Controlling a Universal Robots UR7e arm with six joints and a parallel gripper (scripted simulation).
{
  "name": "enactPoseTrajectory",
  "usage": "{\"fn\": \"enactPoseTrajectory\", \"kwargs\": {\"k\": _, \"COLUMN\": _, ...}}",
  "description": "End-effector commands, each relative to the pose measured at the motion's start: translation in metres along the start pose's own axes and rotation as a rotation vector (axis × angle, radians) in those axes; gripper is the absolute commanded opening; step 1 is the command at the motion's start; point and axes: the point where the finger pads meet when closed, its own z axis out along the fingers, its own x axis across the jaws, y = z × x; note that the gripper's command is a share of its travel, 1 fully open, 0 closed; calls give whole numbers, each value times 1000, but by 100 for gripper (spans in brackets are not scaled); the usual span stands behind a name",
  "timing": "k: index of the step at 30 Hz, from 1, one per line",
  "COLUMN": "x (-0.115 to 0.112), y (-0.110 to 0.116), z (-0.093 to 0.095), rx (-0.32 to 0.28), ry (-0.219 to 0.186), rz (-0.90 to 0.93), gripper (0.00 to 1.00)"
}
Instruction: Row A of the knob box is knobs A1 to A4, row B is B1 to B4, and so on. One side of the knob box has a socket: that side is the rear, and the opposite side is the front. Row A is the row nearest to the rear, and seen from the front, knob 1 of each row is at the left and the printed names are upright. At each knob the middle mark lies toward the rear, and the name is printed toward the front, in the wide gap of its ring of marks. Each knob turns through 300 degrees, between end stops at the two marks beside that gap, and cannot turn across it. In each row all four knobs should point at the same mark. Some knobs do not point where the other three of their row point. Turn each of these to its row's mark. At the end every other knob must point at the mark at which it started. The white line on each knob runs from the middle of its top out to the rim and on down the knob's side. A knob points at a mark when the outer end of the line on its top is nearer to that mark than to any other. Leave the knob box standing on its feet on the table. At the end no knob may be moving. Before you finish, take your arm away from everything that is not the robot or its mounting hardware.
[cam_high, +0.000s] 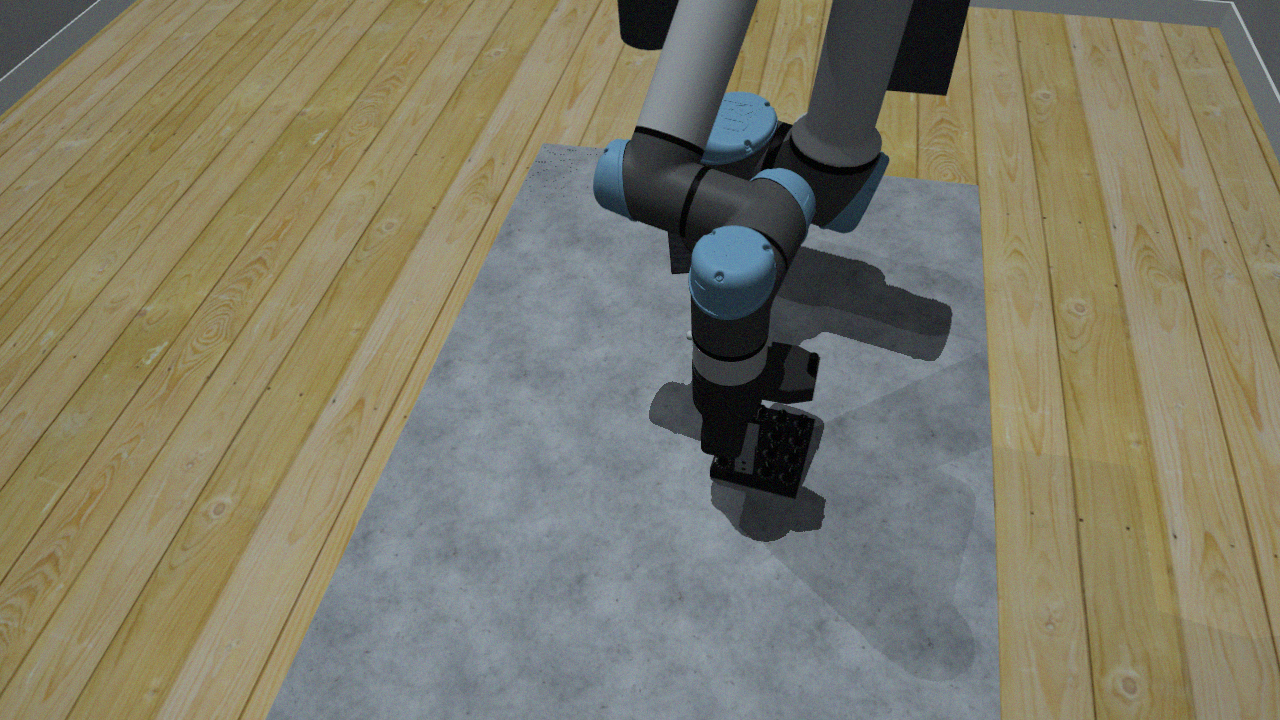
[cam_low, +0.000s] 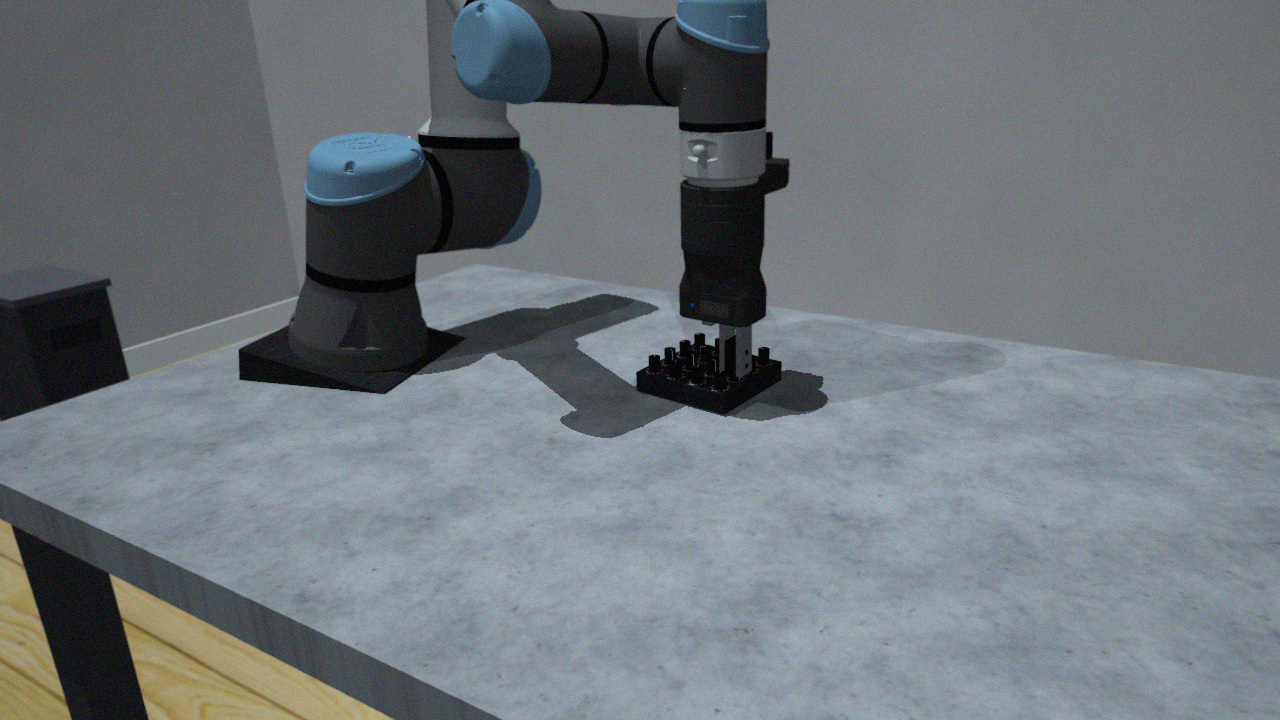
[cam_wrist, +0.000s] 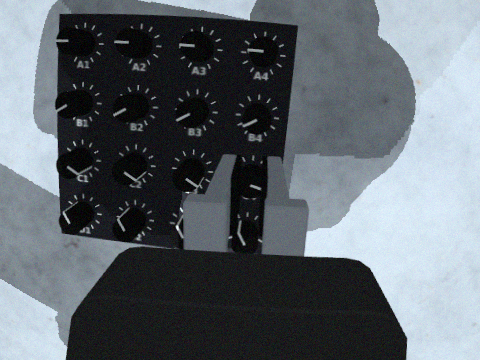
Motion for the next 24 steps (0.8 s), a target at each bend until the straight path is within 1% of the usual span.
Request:
{"fn": "enactPoseTrajectory", "kwargs": {"k": 1, "x": 0, "y": 0, "z": 0, "rx": -2, "ry": 1, "rz": 67, "gripper": 30}}
{"fn": "enactPoseTrajectory", "kwargs": {"k": 7, "x": 0, "y": 0, "z": 0, "rx": -2, "ry": 2, "rz": 188, "gripper": 30}}
{"fn": "enactPoseTrajectory", "kwargs": {"k": 12, "x": 0, "y": 0, "z": 0, "rx": -2, "ry": 2, "rz": 252, "gripper": 30}}
{"fn": "enactPoseTrajectory", "kwargs": {"k": 24, "x": 0, "y": 0, "z": 0, "rx": -2, "ry": 2, "rz": 273, "gripper": 30}}
